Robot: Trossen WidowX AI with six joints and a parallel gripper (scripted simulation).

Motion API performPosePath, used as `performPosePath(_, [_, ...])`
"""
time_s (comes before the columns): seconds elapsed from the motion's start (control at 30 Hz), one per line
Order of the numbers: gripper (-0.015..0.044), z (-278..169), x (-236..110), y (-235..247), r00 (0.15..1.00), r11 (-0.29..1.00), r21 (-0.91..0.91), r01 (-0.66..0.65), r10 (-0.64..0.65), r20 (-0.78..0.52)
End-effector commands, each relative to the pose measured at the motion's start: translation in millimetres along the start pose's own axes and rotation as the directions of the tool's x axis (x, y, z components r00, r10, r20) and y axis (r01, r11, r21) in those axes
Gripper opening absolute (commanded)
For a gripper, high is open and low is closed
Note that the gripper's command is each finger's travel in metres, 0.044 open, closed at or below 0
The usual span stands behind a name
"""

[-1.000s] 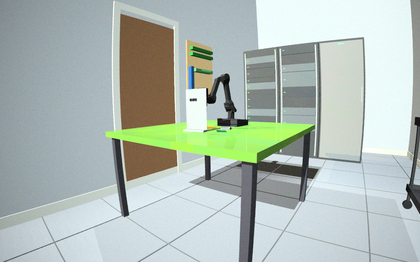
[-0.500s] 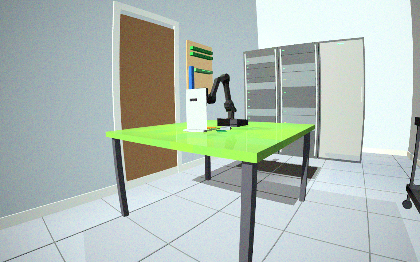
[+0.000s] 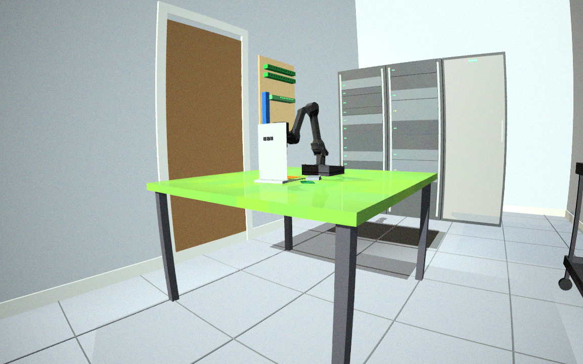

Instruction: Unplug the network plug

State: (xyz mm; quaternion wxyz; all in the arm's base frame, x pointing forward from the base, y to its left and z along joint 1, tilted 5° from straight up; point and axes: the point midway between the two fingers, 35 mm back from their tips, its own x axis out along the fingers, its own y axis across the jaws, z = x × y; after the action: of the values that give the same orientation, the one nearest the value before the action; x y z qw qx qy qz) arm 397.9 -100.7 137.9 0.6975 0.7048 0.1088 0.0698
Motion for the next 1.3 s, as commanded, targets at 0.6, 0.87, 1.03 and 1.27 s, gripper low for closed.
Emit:
performPosePath(0.6, [0.0000,-3,-14,-1,1.000,1.000,0.006,0.002,-0.002,0.004])
performPosePath(0.87, [0.0000,-4,-20,-1,1.000,1.000,0.006,0.003,-0.003,0.004])
performPosePath(1.03, [0.0000,-5,-24,-1,1.000,1.000,0.006,0.003,-0.003,0.004])
performPosePath(1.27, [0.0000,-5,-30,-1,1.000,1.000,0.006,0.004,-0.004,0.004])
